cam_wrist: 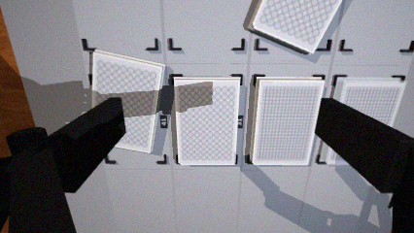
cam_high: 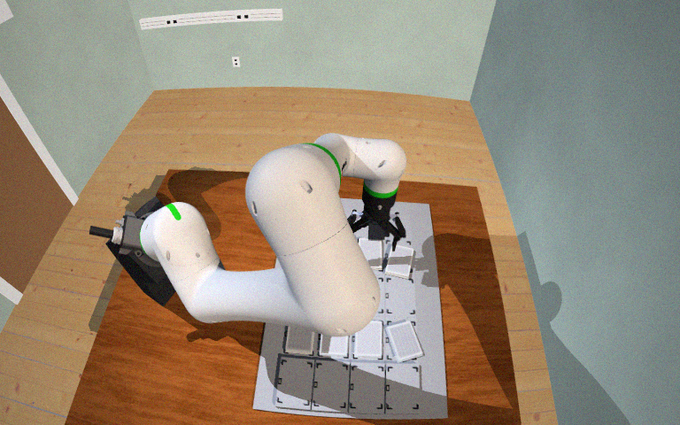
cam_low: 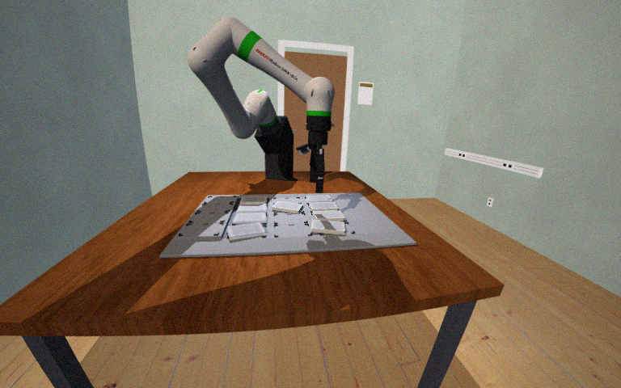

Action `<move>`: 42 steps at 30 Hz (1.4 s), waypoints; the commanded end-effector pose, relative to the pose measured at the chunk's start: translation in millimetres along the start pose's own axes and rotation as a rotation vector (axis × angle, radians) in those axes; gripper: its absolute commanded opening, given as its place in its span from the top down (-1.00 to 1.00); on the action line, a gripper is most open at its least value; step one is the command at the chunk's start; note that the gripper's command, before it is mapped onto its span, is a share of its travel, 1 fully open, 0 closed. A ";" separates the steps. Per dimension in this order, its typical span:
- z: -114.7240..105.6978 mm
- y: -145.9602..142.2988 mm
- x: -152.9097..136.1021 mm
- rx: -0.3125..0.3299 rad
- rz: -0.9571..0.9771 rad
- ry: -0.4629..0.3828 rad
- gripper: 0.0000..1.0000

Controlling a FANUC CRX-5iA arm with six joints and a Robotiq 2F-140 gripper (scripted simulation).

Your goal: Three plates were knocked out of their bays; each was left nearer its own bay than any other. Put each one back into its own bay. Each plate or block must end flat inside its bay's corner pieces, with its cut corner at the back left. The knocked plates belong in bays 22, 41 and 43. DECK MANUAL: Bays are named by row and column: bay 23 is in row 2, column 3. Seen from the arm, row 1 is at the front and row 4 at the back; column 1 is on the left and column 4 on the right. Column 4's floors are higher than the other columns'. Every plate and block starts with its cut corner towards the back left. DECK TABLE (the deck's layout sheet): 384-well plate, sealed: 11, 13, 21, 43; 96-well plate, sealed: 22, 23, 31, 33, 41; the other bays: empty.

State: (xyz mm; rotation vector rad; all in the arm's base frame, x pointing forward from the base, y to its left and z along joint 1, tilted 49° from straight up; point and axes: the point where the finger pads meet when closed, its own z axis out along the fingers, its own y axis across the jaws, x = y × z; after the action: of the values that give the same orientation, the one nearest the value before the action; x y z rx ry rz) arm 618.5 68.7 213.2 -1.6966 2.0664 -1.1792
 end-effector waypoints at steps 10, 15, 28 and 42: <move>-0.7 -0.7 42.6 0.002 0.000 -0.001 -1.00; -0.7 -0.7 62.6 0.002 0.000 -0.001 -1.00; -0.7 -0.7 106.7 0.002 0.000 -0.001 -1.00; -0.6 -0.7 154.7 0.002 0.000 -0.001 -1.00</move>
State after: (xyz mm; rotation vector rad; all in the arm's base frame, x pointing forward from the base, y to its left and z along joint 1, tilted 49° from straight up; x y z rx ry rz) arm 573.8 -60.8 257.7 -1.6963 2.0659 -1.1799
